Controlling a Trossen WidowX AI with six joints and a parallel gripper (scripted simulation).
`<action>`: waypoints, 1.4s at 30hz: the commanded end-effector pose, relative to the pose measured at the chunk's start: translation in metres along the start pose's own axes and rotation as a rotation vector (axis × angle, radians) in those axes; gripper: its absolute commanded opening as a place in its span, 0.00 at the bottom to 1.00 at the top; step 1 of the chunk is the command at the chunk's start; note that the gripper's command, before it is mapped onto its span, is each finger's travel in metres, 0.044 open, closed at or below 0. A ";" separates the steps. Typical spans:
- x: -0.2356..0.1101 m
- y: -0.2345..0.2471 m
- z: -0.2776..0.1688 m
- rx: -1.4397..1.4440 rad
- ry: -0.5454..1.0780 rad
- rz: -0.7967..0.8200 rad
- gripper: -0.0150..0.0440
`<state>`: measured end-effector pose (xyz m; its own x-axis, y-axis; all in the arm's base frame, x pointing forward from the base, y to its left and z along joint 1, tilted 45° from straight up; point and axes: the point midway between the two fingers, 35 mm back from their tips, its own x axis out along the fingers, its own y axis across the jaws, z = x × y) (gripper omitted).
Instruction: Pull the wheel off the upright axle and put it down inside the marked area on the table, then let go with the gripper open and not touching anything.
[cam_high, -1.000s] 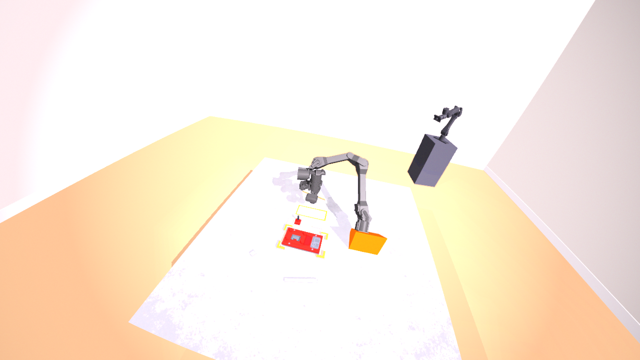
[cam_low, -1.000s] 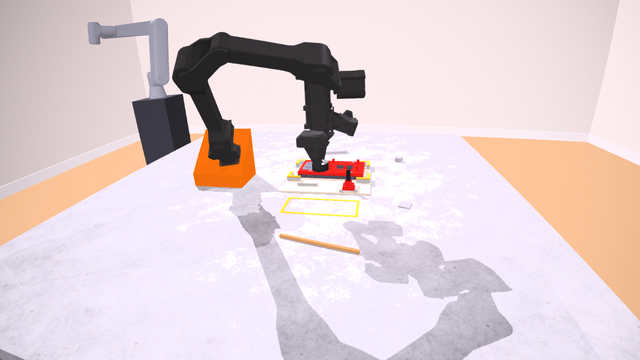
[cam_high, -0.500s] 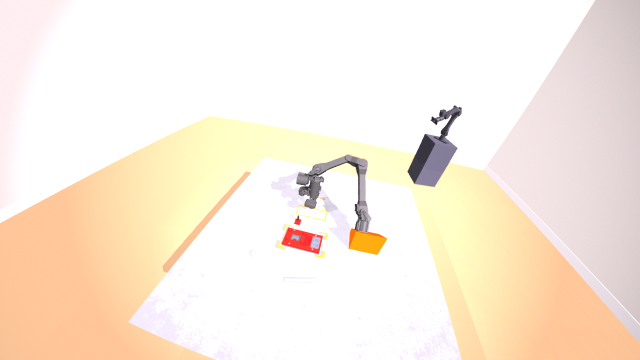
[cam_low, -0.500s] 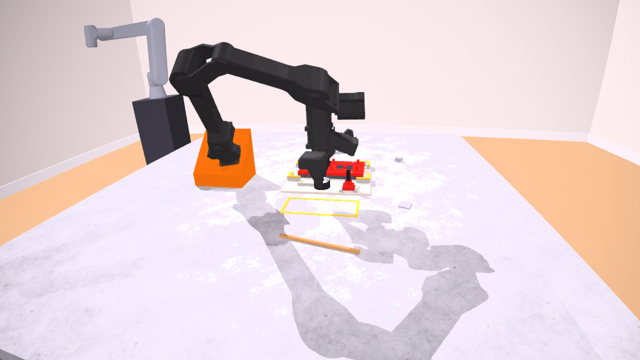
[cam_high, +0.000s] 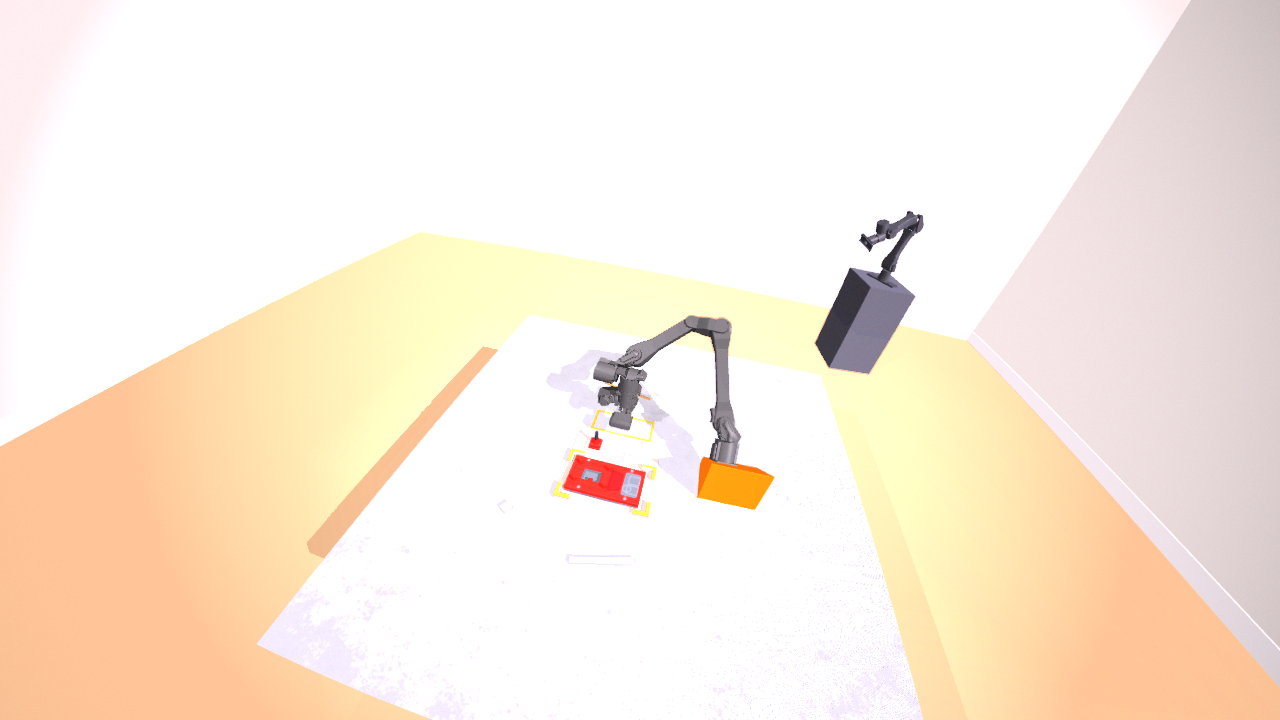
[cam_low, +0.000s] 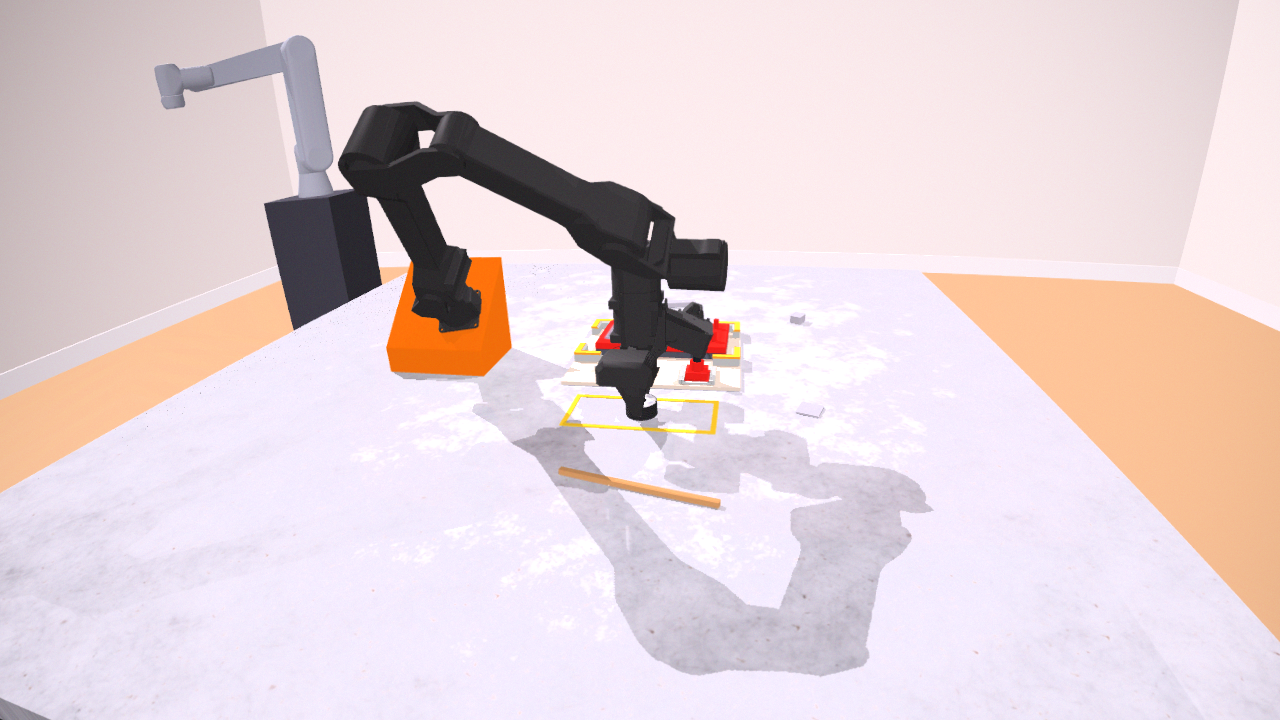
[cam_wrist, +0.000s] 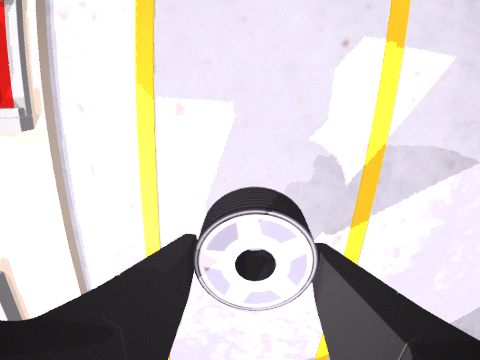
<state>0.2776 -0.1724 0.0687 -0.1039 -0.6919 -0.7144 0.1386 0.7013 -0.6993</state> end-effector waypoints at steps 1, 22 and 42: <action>0.000 0.000 0.000 0.003 0.001 0.000 0.43; -0.065 0.014 -0.012 -0.020 -0.004 0.009 0.90; -0.106 0.041 -0.082 -0.014 0.003 0.001 1.00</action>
<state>0.2150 -0.0572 0.1138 -0.1076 -0.6954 -0.7106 0.1162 0.7010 -0.7036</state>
